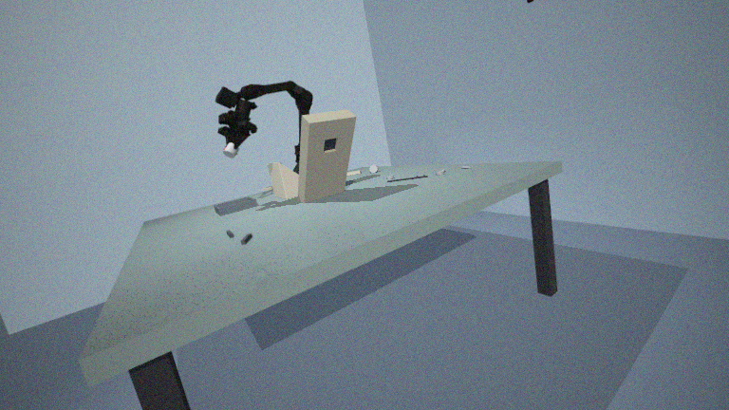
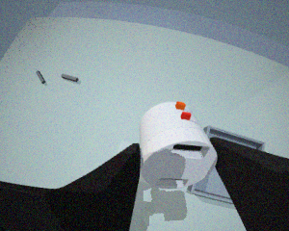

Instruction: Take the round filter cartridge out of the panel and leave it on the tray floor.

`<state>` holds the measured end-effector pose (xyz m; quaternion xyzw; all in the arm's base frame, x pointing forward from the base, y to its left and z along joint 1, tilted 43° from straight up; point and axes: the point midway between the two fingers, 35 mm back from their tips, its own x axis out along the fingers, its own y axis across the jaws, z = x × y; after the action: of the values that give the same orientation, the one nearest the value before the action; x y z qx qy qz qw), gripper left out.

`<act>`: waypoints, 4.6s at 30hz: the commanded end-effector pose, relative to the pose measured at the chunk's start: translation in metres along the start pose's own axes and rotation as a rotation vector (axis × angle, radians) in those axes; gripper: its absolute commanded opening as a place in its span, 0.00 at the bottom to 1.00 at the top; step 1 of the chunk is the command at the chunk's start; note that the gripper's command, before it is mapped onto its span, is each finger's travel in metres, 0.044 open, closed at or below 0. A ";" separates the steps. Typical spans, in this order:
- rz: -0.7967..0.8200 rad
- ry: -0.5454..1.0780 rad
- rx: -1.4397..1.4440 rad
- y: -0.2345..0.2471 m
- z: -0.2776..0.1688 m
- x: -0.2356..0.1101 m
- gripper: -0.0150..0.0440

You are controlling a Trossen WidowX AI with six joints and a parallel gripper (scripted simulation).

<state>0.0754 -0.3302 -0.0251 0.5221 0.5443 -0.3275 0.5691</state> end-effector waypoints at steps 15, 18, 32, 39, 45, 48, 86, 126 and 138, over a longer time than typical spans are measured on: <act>-0.213 0.014 0.358 -0.113 -0.068 0.066 0.25; -0.248 0.017 0.417 -0.127 -0.083 0.076 0.25; -0.299 0.024 0.505 -0.146 -0.122 0.114 0.25; -0.300 0.025 0.505 -0.144 -0.145 0.149 0.25; -0.291 0.035 0.508 -0.142 -0.146 0.150 0.34; -0.291 0.035 0.508 -0.142 -0.146 0.150 0.48; -0.298 0.029 0.504 -0.145 -0.115 0.100 1.00; -0.298 0.029 0.504 -0.145 -0.115 0.100 1.00; -0.298 0.029 0.504 -0.145 -0.115 0.100 1.00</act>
<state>-0.0734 -0.2376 -0.1399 0.5657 0.5236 -0.5259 0.3596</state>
